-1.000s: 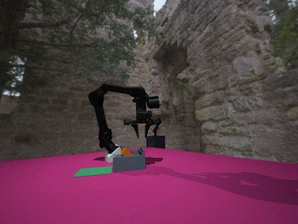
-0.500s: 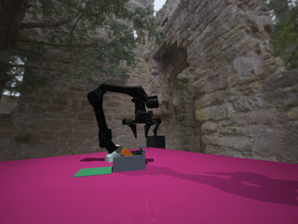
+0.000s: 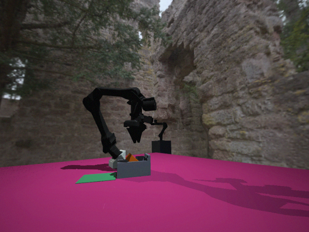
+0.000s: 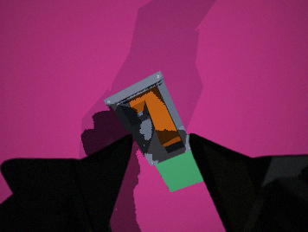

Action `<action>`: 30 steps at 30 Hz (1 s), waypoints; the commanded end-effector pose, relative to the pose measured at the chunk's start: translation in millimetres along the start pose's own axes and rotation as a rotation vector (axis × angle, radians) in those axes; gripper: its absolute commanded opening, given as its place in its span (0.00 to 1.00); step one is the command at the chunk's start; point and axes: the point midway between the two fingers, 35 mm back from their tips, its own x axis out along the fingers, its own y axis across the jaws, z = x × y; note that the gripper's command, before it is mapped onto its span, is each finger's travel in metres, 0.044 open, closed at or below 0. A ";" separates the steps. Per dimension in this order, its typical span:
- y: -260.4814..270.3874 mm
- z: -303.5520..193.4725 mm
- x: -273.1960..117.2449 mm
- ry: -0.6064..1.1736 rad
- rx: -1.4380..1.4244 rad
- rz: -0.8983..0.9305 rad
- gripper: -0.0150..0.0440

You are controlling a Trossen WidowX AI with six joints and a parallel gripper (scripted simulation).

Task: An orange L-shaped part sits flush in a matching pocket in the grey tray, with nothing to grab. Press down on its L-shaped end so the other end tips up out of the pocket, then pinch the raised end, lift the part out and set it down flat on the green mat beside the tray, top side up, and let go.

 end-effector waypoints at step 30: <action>-11.5 -21.4 49.5 0.019 -0.432 -0.003 0.73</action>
